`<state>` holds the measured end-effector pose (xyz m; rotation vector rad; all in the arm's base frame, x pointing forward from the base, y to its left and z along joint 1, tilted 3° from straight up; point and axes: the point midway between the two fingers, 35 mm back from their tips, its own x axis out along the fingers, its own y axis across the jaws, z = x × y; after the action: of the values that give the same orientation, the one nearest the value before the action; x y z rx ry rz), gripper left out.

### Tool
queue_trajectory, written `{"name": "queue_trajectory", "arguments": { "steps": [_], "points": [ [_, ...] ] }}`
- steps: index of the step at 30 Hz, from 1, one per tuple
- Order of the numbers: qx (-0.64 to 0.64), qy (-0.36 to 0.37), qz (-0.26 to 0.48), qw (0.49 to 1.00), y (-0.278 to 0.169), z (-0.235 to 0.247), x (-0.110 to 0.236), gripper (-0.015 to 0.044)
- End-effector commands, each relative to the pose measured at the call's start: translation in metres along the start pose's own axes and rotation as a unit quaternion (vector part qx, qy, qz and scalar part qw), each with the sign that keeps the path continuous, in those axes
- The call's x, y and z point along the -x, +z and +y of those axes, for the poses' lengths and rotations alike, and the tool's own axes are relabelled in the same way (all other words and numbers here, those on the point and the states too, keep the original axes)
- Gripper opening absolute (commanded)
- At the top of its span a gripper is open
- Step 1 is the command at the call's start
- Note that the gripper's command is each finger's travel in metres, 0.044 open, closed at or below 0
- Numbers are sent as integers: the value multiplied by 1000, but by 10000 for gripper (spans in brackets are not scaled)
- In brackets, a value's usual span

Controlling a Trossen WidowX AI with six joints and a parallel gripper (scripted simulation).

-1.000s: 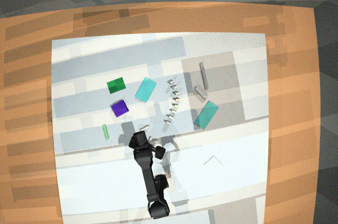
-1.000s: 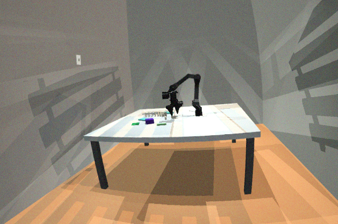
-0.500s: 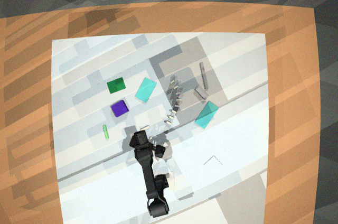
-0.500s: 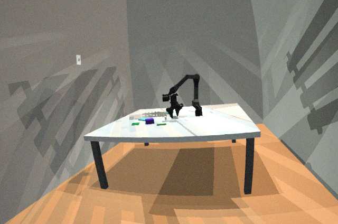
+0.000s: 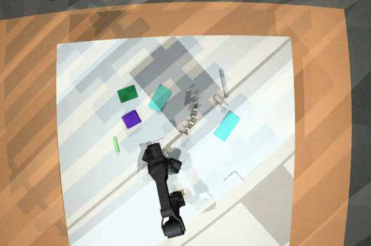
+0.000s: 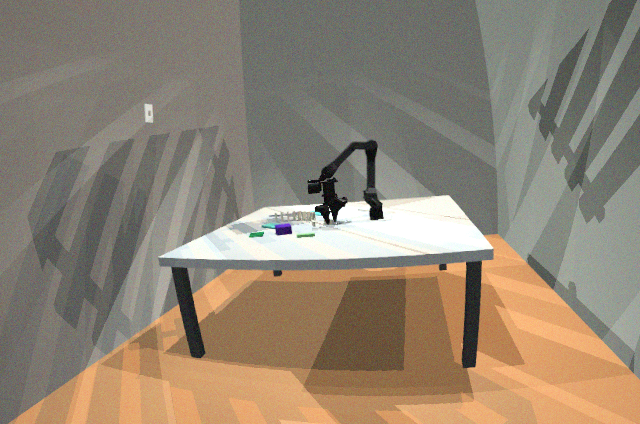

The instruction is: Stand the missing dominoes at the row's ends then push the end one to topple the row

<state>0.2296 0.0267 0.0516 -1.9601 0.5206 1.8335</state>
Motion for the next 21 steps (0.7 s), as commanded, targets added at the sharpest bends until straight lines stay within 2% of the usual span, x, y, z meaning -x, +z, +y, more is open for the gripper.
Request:
{"name": "queue_trajectory", "arguments": {
  "steps": [1,7,17,21],
  "points": [
    [2,3,0,1000,0,1,-1,177],
    [2,3,0,1000,0,1,-1,26],
    [2,3,1,1000,0,1,1,26],
    [2,3,1,1000,1,-2,38,26]
  ]
}}
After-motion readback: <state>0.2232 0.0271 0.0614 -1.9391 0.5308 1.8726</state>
